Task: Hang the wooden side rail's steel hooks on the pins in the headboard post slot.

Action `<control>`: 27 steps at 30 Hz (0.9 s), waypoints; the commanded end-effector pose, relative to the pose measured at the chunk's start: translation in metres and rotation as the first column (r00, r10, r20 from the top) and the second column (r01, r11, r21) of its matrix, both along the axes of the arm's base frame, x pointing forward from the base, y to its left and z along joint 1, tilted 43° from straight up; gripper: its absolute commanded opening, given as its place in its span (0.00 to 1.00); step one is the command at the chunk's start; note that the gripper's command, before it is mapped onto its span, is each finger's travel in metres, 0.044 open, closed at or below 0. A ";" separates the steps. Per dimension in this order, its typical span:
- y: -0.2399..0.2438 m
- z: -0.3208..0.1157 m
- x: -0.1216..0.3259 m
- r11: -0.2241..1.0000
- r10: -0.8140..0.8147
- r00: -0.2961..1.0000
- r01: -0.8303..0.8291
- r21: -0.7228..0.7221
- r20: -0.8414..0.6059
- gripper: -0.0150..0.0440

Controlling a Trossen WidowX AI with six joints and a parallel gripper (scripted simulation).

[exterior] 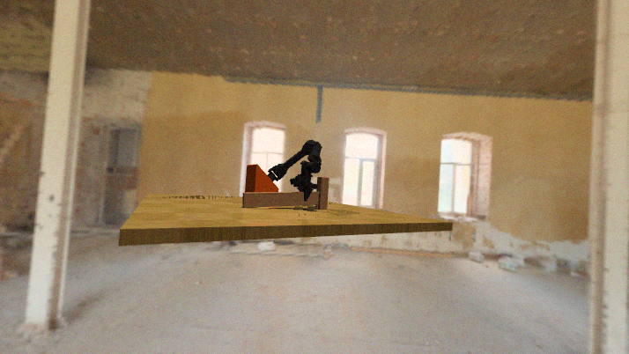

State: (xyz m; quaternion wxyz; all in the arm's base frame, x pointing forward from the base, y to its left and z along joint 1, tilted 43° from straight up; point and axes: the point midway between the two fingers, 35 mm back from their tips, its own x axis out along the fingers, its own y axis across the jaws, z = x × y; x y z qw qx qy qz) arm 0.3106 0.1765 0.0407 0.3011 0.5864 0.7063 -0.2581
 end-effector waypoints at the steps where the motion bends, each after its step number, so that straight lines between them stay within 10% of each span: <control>1: -0.001 0.004 0.003 1.000 -0.010 1.000 0.010 0.005 0.009 0.25; 27: 0.001 0.006 0.003 1.000 -0.010 1.000 0.010 0.005 0.009 0.25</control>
